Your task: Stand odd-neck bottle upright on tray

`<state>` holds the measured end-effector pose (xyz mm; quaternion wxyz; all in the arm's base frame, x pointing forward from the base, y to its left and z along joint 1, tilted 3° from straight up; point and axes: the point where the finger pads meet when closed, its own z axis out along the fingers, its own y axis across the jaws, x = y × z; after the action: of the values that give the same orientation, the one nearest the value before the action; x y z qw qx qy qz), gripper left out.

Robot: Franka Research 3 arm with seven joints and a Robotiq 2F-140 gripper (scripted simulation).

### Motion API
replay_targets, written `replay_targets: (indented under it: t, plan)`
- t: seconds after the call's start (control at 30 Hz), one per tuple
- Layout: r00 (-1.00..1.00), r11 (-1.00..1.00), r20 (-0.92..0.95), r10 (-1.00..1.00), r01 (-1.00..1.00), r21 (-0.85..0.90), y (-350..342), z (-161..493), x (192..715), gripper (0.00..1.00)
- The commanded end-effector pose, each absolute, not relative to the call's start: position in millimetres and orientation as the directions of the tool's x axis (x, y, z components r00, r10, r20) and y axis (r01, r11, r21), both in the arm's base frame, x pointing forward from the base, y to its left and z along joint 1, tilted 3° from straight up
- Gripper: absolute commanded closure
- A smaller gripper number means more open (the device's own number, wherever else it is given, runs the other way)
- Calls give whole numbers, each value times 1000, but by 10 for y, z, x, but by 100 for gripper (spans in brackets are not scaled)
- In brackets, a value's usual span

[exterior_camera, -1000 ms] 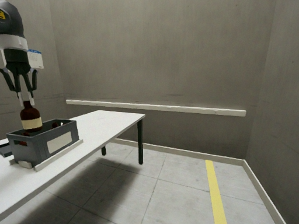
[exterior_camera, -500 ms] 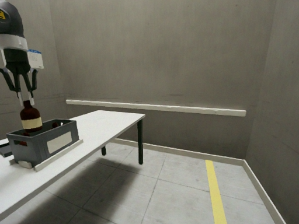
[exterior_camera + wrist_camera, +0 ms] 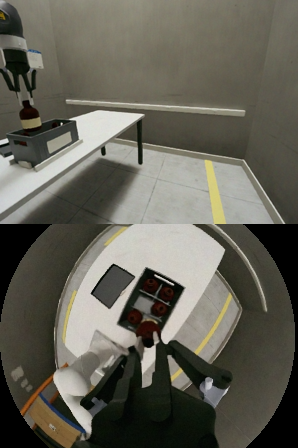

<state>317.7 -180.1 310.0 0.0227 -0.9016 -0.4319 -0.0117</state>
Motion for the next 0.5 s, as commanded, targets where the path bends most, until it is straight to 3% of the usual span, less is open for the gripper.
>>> replay_targets:
  t: [0.0, 0.47]
  plan:
    - [632, -632, 44, 773, 775, -29, -1747, 3116, 3199, 90]
    - [632, -632, 44, 773, 775, -29, -1603, 3124, 3232, 90]
